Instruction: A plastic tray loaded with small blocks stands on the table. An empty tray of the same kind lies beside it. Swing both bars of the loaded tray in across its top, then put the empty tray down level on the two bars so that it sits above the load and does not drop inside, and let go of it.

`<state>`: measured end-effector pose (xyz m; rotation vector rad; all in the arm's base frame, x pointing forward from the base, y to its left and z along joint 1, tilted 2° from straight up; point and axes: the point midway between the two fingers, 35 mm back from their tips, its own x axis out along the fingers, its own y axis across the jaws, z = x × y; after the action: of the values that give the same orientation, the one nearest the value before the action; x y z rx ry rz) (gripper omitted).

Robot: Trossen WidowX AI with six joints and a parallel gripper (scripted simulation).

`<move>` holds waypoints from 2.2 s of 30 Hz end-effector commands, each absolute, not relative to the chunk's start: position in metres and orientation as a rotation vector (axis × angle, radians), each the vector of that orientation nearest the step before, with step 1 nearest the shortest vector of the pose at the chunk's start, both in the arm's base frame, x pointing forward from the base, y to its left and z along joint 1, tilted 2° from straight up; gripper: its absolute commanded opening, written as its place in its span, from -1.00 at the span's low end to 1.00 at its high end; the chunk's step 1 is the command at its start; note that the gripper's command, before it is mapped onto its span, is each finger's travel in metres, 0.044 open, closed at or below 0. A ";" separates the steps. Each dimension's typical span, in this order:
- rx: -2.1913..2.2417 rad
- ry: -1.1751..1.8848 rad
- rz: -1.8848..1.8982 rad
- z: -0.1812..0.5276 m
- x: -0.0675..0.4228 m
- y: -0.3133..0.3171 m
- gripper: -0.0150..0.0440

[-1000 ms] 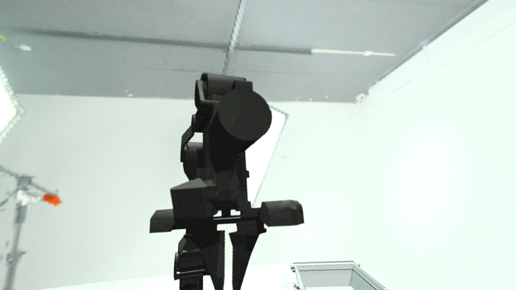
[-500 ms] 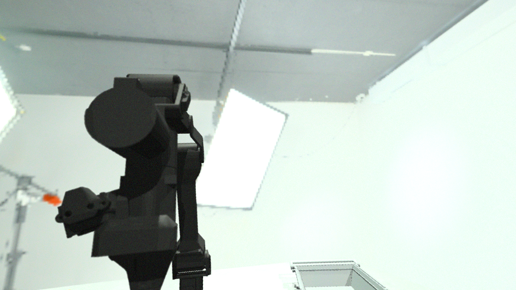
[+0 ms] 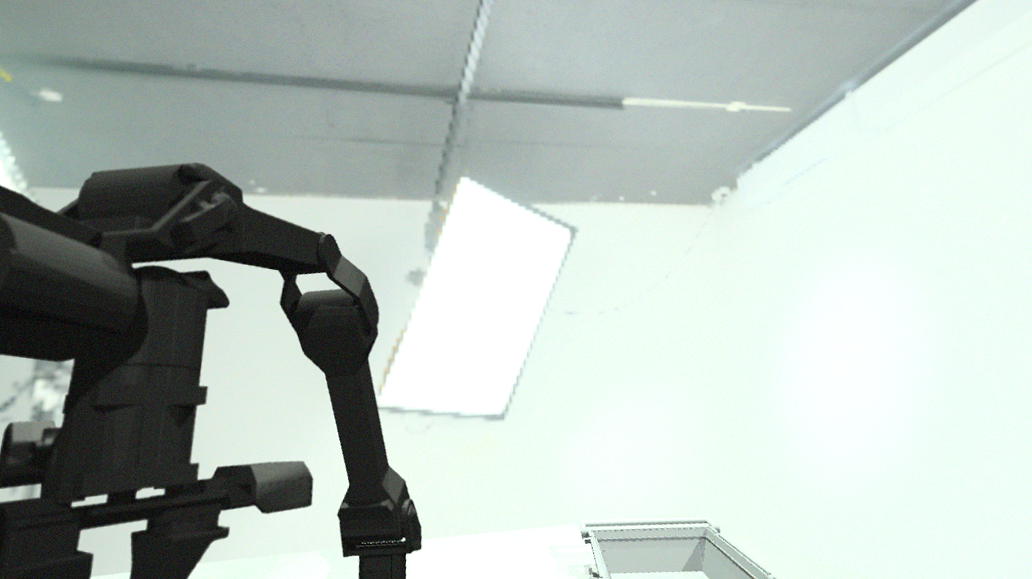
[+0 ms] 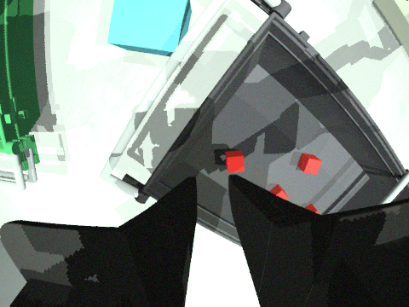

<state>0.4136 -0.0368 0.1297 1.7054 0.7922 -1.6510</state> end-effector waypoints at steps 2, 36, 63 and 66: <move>2.091 0.219 -2.099 0.107 0.408 -0.101 -0.21; 2.091 0.219 -2.099 0.047 0.408 -0.102 -0.21; 2.092 0.222 -2.100 0.079 0.402 -0.076 -0.21; 2.092 0.223 -2.100 0.081 0.400 -0.066 -0.21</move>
<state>0.4027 -0.0845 0.0785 2.0944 0.1956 -2.0969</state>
